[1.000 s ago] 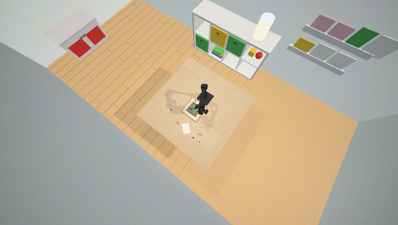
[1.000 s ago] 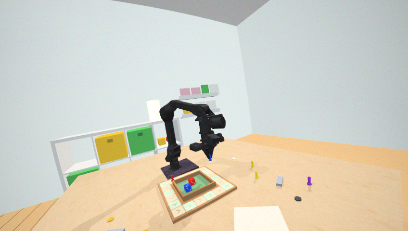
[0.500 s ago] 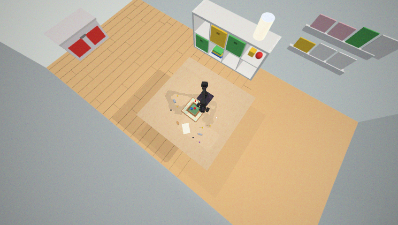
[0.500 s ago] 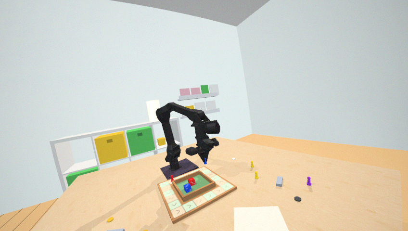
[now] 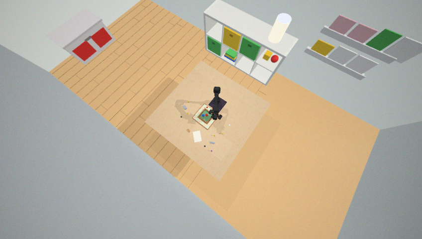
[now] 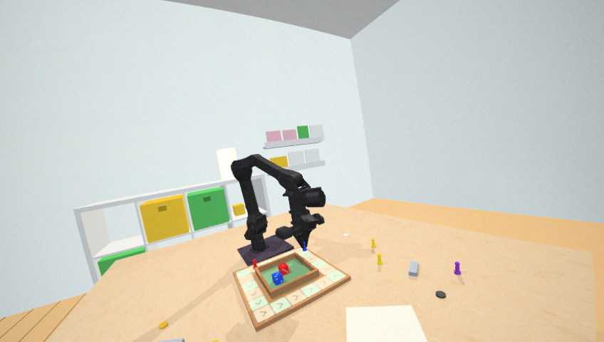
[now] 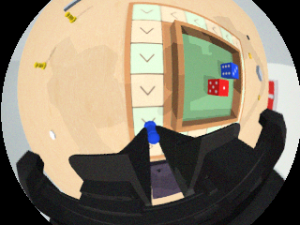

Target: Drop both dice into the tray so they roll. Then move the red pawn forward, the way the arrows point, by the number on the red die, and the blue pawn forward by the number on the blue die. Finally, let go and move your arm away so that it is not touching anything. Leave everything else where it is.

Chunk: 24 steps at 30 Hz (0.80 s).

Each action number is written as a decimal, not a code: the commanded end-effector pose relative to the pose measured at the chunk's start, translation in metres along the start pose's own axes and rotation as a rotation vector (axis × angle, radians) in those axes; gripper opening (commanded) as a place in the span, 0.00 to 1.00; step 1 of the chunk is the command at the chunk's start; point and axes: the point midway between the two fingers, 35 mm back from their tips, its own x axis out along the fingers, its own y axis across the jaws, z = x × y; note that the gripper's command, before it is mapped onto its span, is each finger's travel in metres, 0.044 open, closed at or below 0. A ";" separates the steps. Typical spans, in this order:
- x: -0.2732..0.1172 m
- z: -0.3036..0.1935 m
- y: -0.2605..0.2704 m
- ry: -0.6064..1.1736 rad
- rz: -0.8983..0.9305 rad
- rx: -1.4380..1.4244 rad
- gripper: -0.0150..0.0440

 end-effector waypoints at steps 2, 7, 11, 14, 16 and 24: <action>0.005 -0.001 0.000 0.005 0.001 0.004 0.25; 0.011 -0.001 0.000 0.005 0.001 0.004 0.25; 0.018 -0.001 0.000 0.005 0.001 0.004 0.25; 0.022 -0.001 0.000 0.005 0.001 0.004 0.25; 0.016 0.001 0.000 -0.005 0.003 0.003 0.30; 0.016 0.001 0.000 -0.005 0.003 0.003 0.65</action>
